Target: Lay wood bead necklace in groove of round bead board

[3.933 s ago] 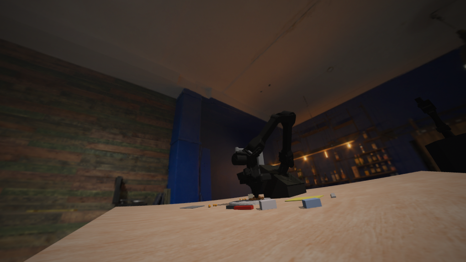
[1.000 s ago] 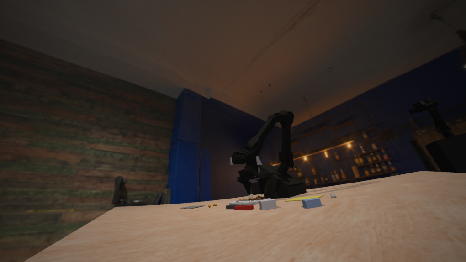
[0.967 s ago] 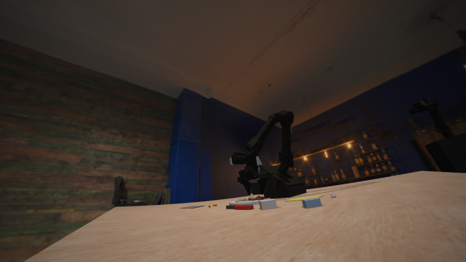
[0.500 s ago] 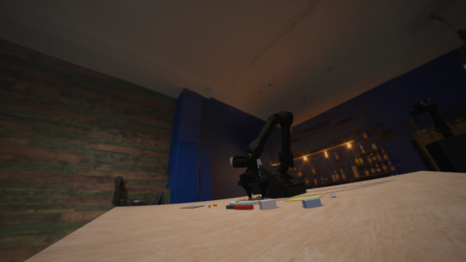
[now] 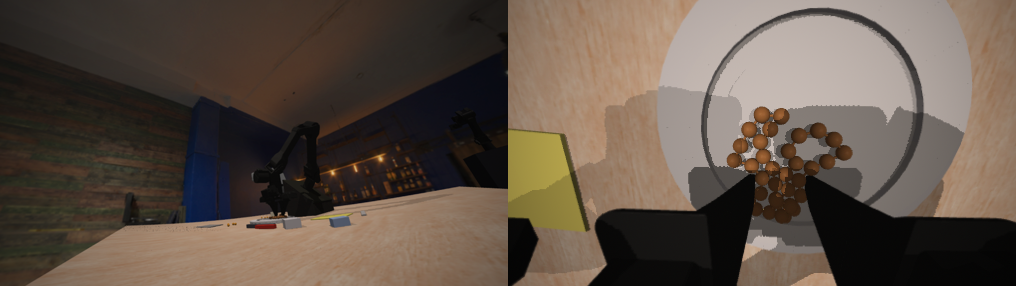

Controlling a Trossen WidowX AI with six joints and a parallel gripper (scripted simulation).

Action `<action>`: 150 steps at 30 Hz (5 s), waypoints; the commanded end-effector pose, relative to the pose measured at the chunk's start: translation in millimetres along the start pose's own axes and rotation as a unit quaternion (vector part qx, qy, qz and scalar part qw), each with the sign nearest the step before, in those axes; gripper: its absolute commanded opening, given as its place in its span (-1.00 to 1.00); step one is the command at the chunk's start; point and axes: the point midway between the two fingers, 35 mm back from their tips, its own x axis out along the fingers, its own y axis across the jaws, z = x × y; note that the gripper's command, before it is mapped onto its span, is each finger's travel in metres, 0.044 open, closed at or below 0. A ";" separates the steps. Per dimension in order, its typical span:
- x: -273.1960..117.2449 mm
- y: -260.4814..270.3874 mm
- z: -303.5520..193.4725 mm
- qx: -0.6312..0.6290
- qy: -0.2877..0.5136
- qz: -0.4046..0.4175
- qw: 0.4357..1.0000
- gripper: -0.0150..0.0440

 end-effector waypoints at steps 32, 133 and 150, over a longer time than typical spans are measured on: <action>-14.2 -7.3 -1.3 0.002 0.002 0.001 1.000 -0.49; -38.3 -22.1 37.0 -0.675 0.000 0.001 0.738 -0.08; -38.3 -22.1 37.0 -0.675 0.000 0.001 0.738 -0.08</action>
